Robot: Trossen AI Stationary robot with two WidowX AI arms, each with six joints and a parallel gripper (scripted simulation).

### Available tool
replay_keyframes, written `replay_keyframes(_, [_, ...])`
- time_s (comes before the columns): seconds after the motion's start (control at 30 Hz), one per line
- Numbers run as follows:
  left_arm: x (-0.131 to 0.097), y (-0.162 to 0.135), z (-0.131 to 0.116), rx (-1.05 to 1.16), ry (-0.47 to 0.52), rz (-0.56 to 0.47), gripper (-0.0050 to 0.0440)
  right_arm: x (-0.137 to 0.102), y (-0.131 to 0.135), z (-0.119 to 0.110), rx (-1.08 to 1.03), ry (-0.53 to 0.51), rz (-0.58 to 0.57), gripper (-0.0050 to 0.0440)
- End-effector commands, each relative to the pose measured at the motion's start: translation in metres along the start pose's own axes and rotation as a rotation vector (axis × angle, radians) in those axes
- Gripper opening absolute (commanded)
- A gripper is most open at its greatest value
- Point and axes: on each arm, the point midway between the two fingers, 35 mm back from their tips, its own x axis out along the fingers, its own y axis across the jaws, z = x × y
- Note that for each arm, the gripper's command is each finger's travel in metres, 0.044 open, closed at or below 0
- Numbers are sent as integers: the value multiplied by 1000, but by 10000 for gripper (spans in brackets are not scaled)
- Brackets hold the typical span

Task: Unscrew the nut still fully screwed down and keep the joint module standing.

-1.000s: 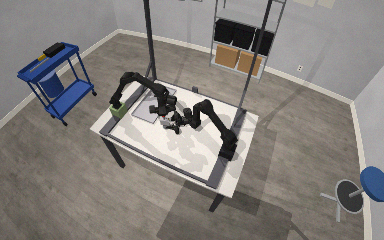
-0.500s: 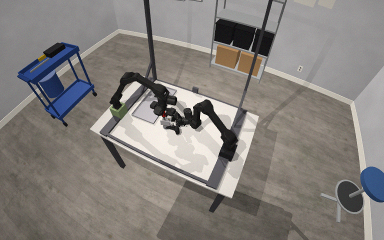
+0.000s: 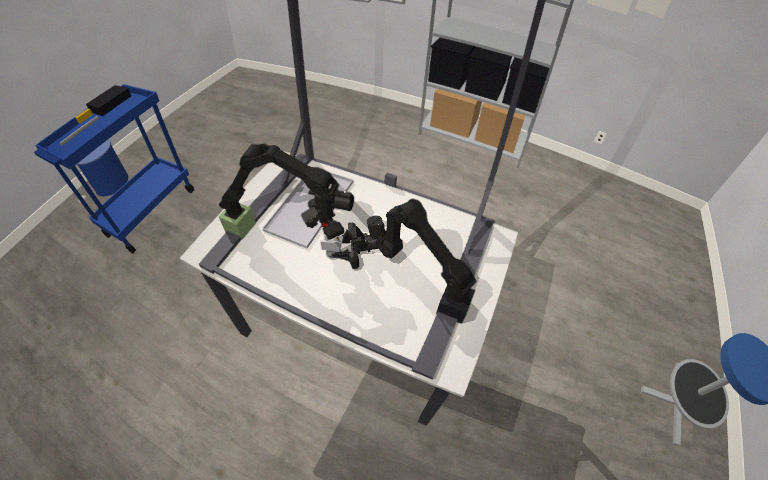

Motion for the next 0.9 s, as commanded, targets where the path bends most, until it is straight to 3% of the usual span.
replay_keyframes(0.0, [3,-4,16,-27,-27,-3,245,-19,4,-2,194,36,39,250])
replay_keyframes(0.5, [3,-4,16,-27,-27,-3,245,-18,4,-3,554,43,36,250])
replay_keyframes(0.87, [3,-4,16,-27,-27,-3,245,-15,5,-3,551,39,29,250])
